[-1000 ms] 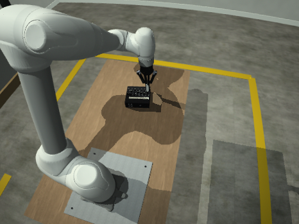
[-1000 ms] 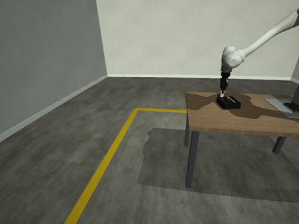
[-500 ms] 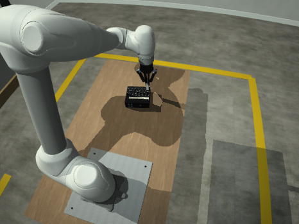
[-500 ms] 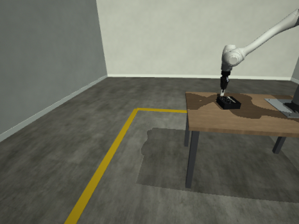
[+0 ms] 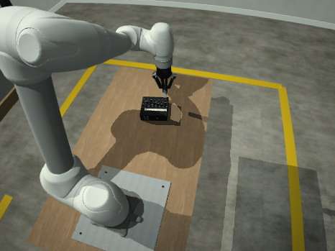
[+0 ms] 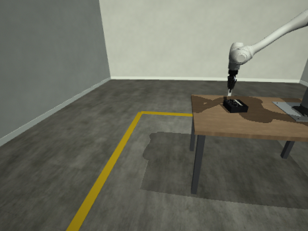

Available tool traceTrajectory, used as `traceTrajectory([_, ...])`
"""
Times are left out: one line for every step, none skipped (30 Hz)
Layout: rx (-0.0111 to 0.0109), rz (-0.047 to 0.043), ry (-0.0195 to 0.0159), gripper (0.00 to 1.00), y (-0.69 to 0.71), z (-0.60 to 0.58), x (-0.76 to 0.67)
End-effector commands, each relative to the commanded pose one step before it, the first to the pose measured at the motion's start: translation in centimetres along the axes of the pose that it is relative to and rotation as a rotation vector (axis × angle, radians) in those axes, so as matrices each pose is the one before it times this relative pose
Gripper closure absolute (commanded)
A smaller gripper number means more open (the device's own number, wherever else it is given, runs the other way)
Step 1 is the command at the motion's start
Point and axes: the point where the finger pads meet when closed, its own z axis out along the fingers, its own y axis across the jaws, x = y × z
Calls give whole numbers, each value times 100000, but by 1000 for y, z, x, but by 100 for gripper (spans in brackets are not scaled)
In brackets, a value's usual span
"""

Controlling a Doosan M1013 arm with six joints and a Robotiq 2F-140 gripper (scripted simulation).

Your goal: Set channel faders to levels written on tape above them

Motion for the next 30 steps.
traceTrajectory([-13, -3, -14, 100, 2, -62, 1])
traceTrajectory([0, 0, 0, 100, 0, 0, 0])
traceTrajectory([0, 0, 0, 100, 0, 0, 0])
traceTrajectory([0, 0, 0, 100, 0, 0, 0])
traceTrajectory([0, 0, 0, 100, 0, 0, 0])
traceTrajectory([0, 0, 0, 100, 0, 0, 0])
traceTrajectory([0, 0, 0, 100, 0, 0, 0])
traceTrajectory([0, 0, 0, 100, 0, 0, 0])
traceTrajectory([0, 0, 0, 100, 0, 0, 0])
traceTrajectory([0, 0, 0, 100, 0, 0, 0])
traceTrajectory([0, -17, 0, 100, 0, 0, 0])
traceTrajectory([0, -118, 0, 100, 1, 0, 2])
traceTrajectory([0, -309, 0, 100, 2, 0, 6])
traceTrajectory([0, -581, 0, 100, 4, 0, 10])
traceTrajectory([0, -922, 0, 100, 7, 1, 17])
traceTrajectory([0, -1322, 0, 100, 10, 1, 24])
traceTrajectory([0, -1773, 0, 100, 14, 1, 32])
traceTrajectory([0, -2265, 0, 100, 18, 2, 40])
traceTrajectory([0, -2790, 0, 100, 23, 2, 49])
traceTrajectory([0, -3340, 0, 100, 30, 2, 58])
traceTrajectory([0, -3906, 0, 100, 37, 3, 66])
traceTrajectory([0, -4481, 0, 100, 45, 3, 74])
traceTrajectory([0, 0, 0, 100, 0, 0, 0])
traceTrajectory([0, 0, 0, 100, 0, 0, 0])
traceTrajectory([0, -5059, 0, 100, 55, 4, 82])
traceTrajectory([0, -5632, 0, 100, 66, 4, 88])
traceTrajectory([1, -6195, 0, 100, 78, 5, 92])
traceTrajectory([1, -6742, 0, 100, 91, 6, 95])
traceTrajectory([1, -7267, 0, 100, 104, 6, 96])
traceTrajectory([42, -5543, 39, 100, 119, 7, 94])
